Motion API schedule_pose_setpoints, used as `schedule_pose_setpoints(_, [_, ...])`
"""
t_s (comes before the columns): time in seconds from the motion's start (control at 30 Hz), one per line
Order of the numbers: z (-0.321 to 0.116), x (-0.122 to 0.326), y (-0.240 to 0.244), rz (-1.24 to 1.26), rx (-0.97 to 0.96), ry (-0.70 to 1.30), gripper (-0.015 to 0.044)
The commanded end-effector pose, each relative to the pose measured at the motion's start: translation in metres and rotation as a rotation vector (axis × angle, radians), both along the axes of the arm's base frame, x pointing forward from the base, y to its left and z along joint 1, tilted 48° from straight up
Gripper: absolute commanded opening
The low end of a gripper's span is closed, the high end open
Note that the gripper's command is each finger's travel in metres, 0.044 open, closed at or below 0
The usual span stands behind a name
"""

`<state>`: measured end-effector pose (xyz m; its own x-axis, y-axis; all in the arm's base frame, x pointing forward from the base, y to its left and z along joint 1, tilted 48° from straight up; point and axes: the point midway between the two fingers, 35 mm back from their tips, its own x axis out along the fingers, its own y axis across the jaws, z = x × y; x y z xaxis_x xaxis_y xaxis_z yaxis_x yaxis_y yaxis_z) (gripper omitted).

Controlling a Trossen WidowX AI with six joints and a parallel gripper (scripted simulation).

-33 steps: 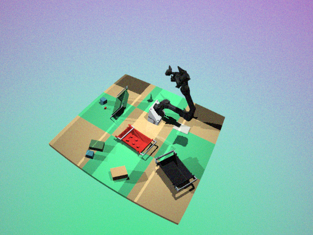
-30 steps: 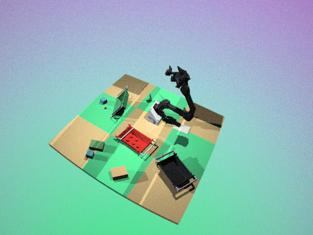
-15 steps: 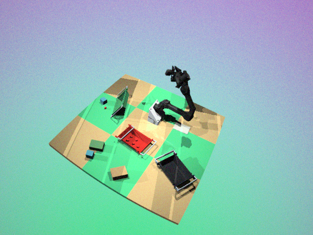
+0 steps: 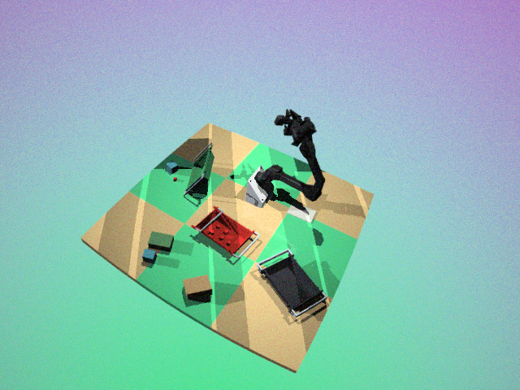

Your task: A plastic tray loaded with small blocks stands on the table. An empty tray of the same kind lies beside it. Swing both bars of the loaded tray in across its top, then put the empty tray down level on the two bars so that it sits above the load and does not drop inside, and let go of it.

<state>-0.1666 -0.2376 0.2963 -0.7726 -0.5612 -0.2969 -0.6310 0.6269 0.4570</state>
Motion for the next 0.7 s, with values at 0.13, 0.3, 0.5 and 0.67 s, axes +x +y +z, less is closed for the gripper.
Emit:
schedule_pose_setpoints(0.13, [0.0,0.0,0.0,0.0,0.0,0.0,0.0083])
schedule_pose_setpoints(0.3, [0.0,0.0,0.0,0.0,0.0,0.0,0.0083])
schedule_pose_setpoints(0.5, [-0.017,0.054,-0.049,0.367,0.263,0.085,0.0083])
schedule_pose_setpoints(0.67, [-0.039,0.128,-0.086,0.79,0.505,0.225,0.0083])
